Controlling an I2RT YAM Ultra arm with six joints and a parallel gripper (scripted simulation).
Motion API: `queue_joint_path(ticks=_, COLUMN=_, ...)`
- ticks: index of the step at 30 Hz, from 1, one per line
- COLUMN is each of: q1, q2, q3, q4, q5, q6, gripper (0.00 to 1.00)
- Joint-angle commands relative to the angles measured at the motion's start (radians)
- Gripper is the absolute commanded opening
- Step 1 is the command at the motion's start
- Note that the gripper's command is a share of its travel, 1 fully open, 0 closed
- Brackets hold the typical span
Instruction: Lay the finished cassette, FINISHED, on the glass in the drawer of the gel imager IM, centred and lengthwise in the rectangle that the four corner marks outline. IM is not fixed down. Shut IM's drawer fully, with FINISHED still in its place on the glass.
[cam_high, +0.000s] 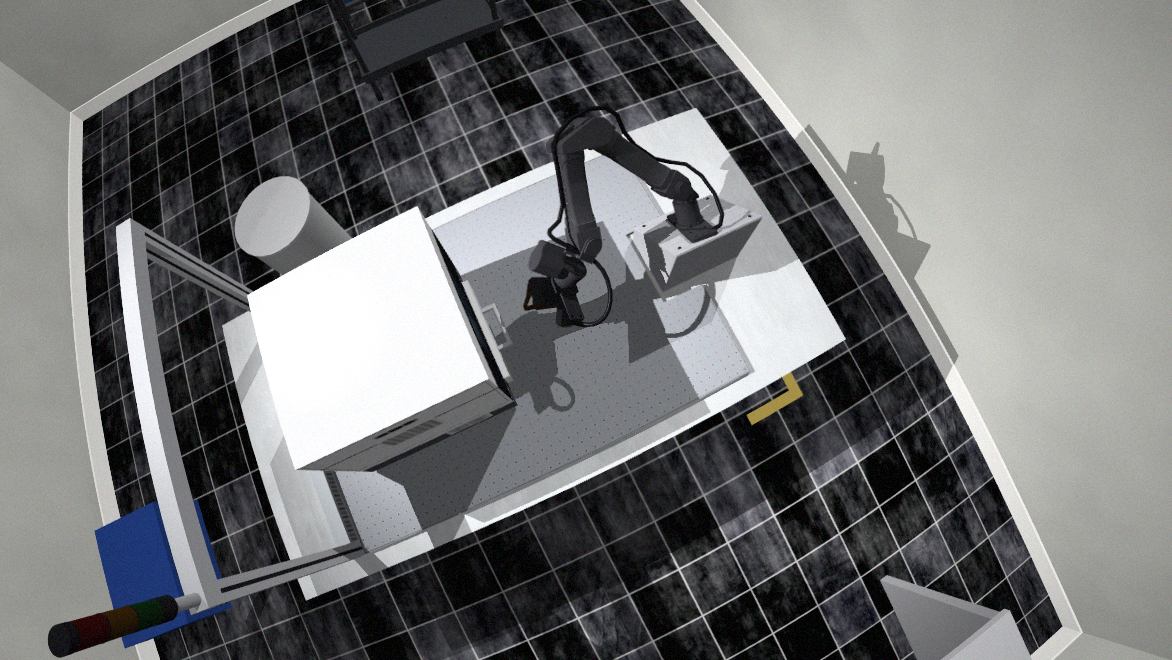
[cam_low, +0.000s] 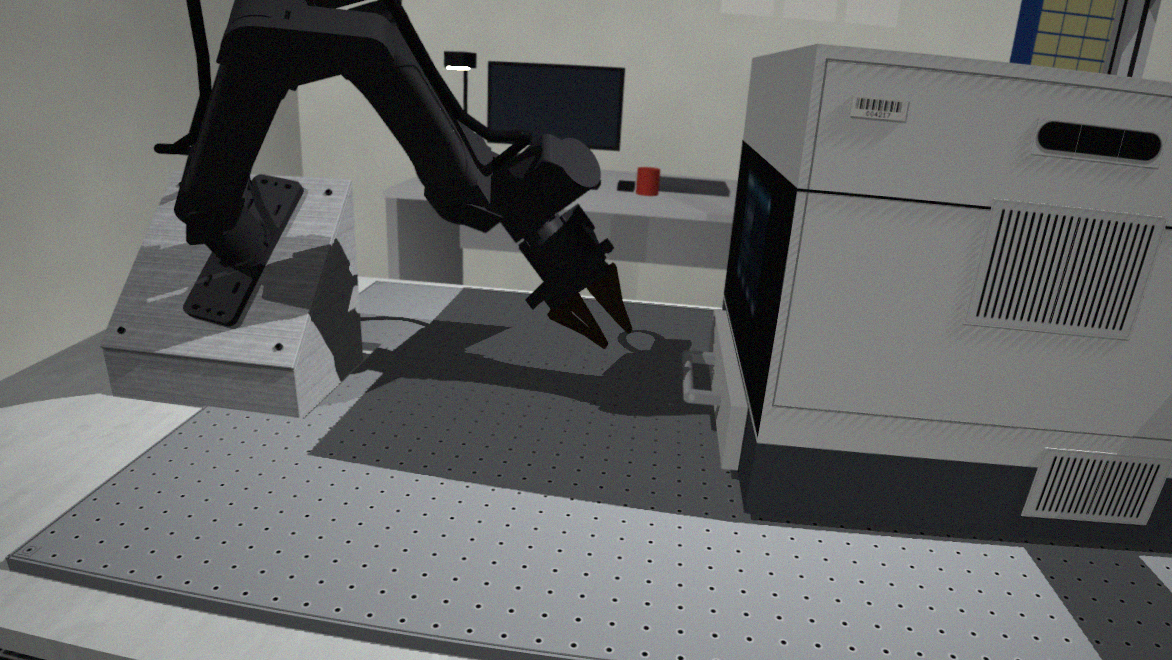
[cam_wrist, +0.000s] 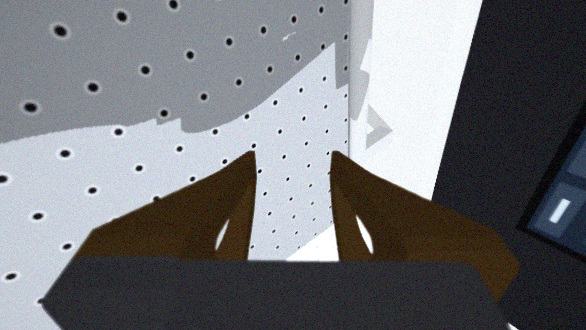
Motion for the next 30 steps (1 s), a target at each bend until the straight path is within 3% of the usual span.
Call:
queue_joint_path(ticks=1, q1=0.057, q2=-0.054, q3=-0.003, q4=-0.033, q5=0.085, q6=0.201, gripper=0.35)
queue_joint_path(ticks=3, q1=0.074, q2=-0.066, q3=-0.019, q4=-0.061, q5=0.123, q6=0.287, gripper=0.35)
queue_joint_path(ticks=5, q1=0.074, q2=-0.066, q3=-0.019, q4=-0.061, q5=0.123, q6=0.287, gripper=0.35)
queue_joint_path(ticks=11, q1=0.125, q2=-0.105, q3=-0.051, q4=-0.202, q5=0.227, q6=0.581, gripper=0.35)
queue_joint_path(ticks=17, q1=0.17, q2=-0.15, q3=-0.086, q4=-0.367, q5=0.285, q6=0.893, gripper=0.35)
queue_joint_path(ticks=20, q1=0.192, q2=-0.177, q3=-0.101, q4=-0.469, q5=0.291, q6=1.061, gripper=0.35)
queue_joint_path(ticks=22, q1=0.192, q2=-0.177, q3=-0.101, q4=-0.469, q5=0.291, q6=1.061, gripper=0.35)
queue_joint_path(ticks=23, q1=0.2, q2=-0.159, q3=-0.083, q4=-0.582, q5=0.28, q6=1.167, gripper=0.35)
queue_joint_path(ticks=30, q1=0.236, q2=-0.216, q3=-0.099, q4=-0.834, q5=0.244, q6=1.556, gripper=0.35)
